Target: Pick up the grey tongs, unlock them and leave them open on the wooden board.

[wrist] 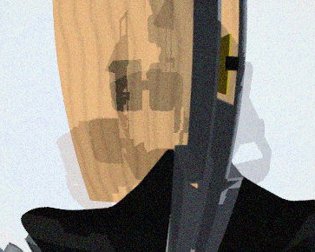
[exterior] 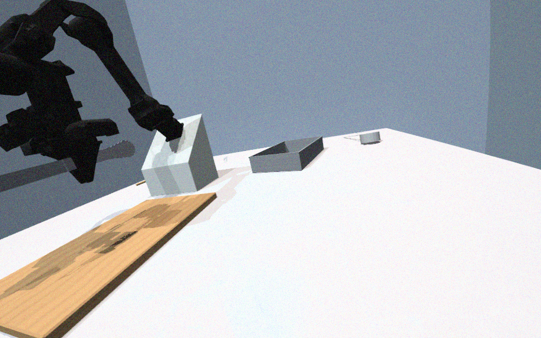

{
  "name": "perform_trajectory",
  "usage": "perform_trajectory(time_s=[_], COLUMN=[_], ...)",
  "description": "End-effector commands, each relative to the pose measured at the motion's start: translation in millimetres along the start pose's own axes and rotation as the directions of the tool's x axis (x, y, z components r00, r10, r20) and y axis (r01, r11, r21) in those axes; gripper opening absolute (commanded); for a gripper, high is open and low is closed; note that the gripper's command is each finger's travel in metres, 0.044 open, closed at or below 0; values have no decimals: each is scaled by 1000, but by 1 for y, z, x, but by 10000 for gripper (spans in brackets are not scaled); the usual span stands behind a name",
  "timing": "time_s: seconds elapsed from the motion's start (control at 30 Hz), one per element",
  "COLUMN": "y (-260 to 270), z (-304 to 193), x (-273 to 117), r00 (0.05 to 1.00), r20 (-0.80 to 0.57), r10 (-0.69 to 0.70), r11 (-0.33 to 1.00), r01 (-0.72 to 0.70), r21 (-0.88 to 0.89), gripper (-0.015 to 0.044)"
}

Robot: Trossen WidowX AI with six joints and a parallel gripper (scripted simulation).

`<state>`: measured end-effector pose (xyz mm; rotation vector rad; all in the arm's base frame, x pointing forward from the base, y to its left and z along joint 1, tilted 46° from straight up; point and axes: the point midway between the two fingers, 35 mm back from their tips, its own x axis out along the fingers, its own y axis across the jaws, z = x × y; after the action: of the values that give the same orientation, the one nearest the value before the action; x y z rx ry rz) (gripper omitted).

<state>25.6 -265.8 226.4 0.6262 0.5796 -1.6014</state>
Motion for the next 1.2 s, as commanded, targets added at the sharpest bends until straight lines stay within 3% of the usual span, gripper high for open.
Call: perform_trajectory(time_s=[0.0,1.17], y=[1,0], z=[1,0], x=[6,64], r00=[1000,1000], r20=[4,6], r10=[7,4], r11=[1000,1000], r01=[-7,-4], r21=[-4,-11], gripper=[-150,-150])
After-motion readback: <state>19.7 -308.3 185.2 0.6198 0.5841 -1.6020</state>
